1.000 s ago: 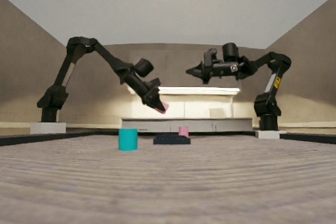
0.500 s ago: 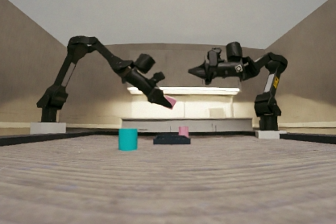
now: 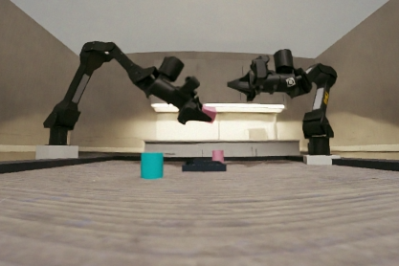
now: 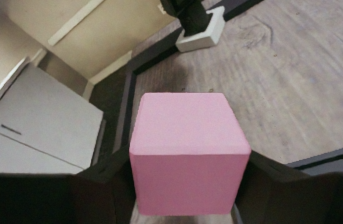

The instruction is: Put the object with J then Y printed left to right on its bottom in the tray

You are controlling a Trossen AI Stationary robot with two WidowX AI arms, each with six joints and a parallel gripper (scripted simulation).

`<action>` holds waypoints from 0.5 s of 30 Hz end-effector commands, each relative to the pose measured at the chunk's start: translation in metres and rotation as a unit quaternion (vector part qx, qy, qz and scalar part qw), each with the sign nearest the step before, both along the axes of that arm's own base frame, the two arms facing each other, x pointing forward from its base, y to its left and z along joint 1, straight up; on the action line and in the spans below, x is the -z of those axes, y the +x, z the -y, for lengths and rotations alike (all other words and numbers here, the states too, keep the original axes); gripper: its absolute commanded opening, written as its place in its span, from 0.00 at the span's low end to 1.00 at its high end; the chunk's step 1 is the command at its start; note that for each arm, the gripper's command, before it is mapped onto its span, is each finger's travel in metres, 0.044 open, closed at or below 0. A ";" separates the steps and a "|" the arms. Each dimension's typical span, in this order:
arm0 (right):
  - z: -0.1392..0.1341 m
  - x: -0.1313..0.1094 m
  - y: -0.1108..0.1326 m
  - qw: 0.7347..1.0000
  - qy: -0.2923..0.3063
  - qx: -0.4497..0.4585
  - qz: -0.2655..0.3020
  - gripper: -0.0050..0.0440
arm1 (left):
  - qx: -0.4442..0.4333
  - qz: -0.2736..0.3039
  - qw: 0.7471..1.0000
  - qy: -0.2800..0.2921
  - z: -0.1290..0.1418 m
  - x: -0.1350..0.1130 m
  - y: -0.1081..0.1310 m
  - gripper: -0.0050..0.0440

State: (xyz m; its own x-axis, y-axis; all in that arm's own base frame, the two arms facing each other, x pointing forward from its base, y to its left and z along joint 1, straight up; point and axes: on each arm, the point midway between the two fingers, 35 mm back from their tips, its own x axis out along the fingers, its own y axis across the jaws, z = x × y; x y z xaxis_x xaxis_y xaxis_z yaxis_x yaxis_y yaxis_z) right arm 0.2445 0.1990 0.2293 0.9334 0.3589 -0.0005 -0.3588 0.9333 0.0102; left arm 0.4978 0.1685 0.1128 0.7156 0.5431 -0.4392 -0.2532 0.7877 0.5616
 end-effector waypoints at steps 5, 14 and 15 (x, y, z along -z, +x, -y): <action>-0.009 0.006 -0.012 1.000 -0.002 -0.011 0.001 0.00 | 0.034 0.007 0.996 0.083 0.014 -0.026 0.020 0.45; -0.018 0.012 -0.024 1.000 -0.003 -0.024 0.002 0.00 | 0.061 -0.003 0.986 0.157 0.031 -0.036 0.033 0.45; -0.018 0.012 -0.026 1.000 -0.002 -0.025 0.002 0.00 | 0.064 -0.005 0.984 0.168 0.033 -0.037 0.035 0.45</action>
